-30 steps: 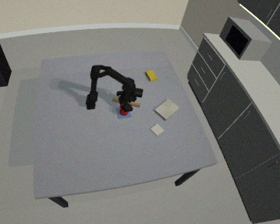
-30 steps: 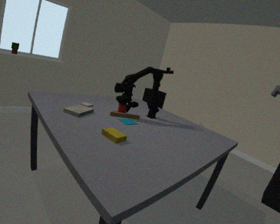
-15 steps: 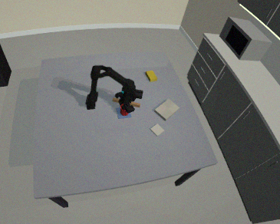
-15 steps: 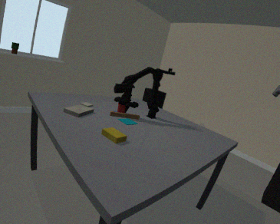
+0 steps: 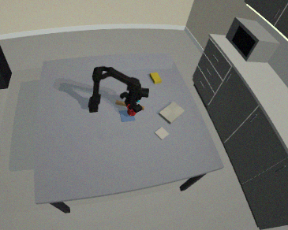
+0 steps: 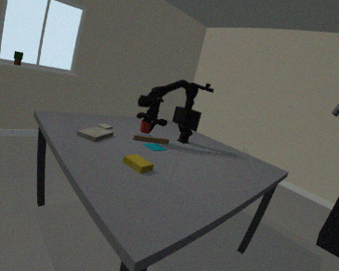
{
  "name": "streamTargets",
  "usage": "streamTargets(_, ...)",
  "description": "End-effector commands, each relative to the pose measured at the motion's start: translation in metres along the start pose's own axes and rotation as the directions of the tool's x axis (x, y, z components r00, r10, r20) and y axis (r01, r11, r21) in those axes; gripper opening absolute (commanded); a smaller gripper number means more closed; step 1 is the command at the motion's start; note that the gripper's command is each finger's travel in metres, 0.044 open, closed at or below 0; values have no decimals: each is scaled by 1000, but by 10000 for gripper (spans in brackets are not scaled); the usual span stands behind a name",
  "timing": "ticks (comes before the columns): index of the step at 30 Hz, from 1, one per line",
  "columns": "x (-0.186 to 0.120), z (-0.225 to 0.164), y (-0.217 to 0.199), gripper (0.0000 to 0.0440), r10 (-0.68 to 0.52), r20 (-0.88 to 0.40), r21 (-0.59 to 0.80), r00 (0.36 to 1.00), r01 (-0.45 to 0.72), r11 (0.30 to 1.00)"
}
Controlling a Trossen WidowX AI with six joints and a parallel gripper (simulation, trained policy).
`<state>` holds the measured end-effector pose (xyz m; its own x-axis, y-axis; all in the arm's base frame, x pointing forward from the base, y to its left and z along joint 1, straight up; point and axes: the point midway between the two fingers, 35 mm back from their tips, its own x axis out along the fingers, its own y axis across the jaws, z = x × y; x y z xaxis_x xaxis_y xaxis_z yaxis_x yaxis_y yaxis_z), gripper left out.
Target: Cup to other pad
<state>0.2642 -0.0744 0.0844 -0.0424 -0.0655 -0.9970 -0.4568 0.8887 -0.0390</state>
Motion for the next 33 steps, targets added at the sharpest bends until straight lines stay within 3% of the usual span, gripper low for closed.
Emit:
streamTargets(1, -14, 9, -1, 1, -17, 31, -27, 999, 17, 999)
streamTargets(17, -45, 49, 14, 0, -54, 111, -96, 992, 65, 993)
streamTargets(33, -51, 94, 48, 0, -68, 188, -173, 980, 101, 980)
